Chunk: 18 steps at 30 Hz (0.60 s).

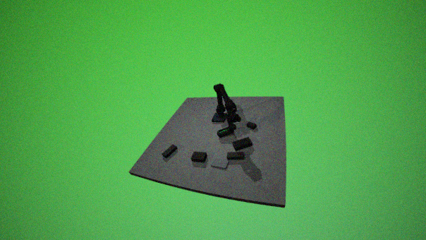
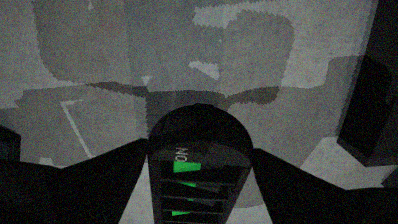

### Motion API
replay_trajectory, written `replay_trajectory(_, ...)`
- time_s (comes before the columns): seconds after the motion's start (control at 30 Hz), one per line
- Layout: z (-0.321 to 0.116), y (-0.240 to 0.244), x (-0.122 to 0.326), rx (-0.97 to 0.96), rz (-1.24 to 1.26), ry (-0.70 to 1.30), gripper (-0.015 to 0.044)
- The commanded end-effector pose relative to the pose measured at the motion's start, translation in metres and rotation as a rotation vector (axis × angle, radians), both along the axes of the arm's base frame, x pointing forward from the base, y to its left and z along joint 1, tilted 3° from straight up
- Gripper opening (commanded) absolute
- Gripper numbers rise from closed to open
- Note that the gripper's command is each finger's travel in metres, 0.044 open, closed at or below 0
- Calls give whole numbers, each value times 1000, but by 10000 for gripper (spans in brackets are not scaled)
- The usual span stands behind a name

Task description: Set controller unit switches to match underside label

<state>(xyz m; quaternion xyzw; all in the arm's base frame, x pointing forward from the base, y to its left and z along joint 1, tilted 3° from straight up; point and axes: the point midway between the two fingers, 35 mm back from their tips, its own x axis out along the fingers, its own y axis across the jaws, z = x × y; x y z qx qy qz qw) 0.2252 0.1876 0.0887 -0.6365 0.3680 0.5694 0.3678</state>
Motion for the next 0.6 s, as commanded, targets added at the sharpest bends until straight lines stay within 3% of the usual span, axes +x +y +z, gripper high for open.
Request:
replay_trajectory(0.0, 7, -1, 3, 15, -2, -14, 336)
replay_trajectory(0.57, 15, -10, 4, 40, 0, -1, 336)
